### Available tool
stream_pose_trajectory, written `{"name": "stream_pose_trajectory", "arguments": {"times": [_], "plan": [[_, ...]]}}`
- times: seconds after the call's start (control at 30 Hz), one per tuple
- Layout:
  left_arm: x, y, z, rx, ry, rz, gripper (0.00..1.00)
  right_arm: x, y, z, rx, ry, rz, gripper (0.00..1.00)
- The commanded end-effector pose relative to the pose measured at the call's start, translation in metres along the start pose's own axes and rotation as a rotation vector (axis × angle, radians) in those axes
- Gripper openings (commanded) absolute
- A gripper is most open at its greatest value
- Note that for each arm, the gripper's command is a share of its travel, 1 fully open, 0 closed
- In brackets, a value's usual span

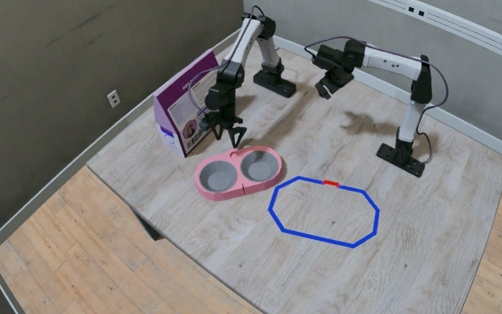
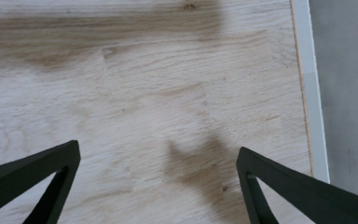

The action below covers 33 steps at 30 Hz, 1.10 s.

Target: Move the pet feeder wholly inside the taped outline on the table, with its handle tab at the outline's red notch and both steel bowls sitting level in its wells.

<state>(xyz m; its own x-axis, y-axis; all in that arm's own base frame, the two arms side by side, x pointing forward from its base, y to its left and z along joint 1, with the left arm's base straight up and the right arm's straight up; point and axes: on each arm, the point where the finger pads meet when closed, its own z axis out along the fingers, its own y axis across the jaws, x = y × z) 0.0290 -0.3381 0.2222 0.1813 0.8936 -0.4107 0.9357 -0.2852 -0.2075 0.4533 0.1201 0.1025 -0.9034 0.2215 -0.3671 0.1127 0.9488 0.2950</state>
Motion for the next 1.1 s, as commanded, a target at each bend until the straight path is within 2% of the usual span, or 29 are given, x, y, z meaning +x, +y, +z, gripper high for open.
{"name": "stream_pose_trajectory", "arguments": {"times": [0.0, 0.57, 0.67, 0.83, 1.03, 1.07], "plan": [[-0.004, -0.001, -0.005, -0.009, -0.021, 0.011, 1.00, -0.004, 0.003, -0.004, -0.008, -0.015, -0.004, 1.00], [-0.004, -0.001, -0.005, -0.009, -0.021, 0.011, 1.00, -0.004, 0.003, -0.004, -0.008, -0.015, -0.004, 1.00], [-0.007, 0.000, -0.009, -0.012, -0.061, 0.002, 1.00, -0.002, 0.001, -0.011, 0.011, -0.032, -0.077, 1.00], [-0.006, 0.013, -0.038, -0.067, -0.210, -0.053, 1.00, 0.011, 0.003, -0.014, 0.046, -0.038, -0.256, 1.00], [0.028, 0.032, -0.100, -0.232, -0.480, -0.167, 1.00, 0.033, 0.006, -0.019, 0.070, -0.024, -0.396, 1.00], [0.028, 0.032, -0.100, -0.232, -0.480, -0.167, 1.00, 0.033, 0.006, -0.019, 0.070, -0.024, -0.396, 1.00]]}}
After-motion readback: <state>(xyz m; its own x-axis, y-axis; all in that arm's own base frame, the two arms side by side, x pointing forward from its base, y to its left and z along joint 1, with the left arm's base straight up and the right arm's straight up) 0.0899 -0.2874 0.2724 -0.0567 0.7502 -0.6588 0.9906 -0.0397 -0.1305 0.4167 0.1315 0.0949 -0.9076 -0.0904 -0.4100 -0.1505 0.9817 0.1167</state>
